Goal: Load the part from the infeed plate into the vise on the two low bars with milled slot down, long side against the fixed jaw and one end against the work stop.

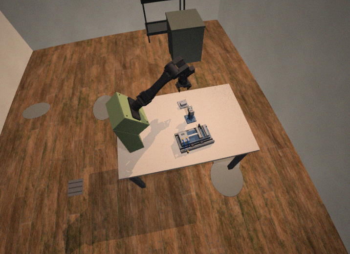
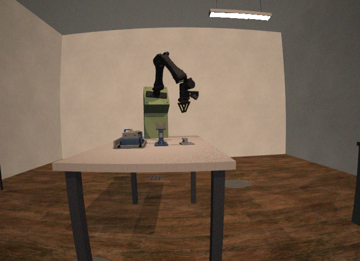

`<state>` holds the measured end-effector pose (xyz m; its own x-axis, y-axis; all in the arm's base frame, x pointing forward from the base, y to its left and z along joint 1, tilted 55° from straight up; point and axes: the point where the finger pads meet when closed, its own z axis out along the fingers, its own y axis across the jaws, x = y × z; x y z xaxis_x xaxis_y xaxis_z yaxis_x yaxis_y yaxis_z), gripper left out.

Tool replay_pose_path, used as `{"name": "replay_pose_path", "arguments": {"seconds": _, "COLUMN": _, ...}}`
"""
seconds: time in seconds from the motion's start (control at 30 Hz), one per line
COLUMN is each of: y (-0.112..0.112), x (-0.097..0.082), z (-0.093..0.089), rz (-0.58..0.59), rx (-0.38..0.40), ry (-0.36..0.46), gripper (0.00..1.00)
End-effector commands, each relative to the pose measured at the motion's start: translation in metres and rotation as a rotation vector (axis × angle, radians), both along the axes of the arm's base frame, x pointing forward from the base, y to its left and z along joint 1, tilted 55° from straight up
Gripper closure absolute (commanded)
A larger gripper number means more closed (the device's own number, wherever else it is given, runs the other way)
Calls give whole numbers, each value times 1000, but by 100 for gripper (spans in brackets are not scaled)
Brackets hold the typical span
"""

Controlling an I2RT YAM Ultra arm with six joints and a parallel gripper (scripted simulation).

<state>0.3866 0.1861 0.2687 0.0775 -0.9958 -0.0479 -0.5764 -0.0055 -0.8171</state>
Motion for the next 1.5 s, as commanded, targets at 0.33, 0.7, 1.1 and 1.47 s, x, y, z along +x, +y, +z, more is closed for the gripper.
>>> {"name": "replay_pose_path", "arguments": {"seconds": 0.33, "y": 3, "x": 13, "z": 8, "rz": 4, "rx": 19, "ry": -26, "gripper": 19}}
{"name": "replay_pose_path", "arguments": {"seconds": 0.7, "y": 7, "x": 25, "z": -1, "rz": 10, "rx": 18, "ry": -26, "gripper": 19}}
{"name": "replay_pose_path", "arguments": {"seconds": 1.1, "y": 9, "x": 41, "z": -13, "rz": 11, "rx": 18, "ry": -27, "gripper": 19}}
{"name": "replay_pose_path", "arguments": {"seconds": 1.47, "y": 8, "x": 60, "z": -25, "rz": 4, "rx": 17, "ry": -27, "gripper": 19}}
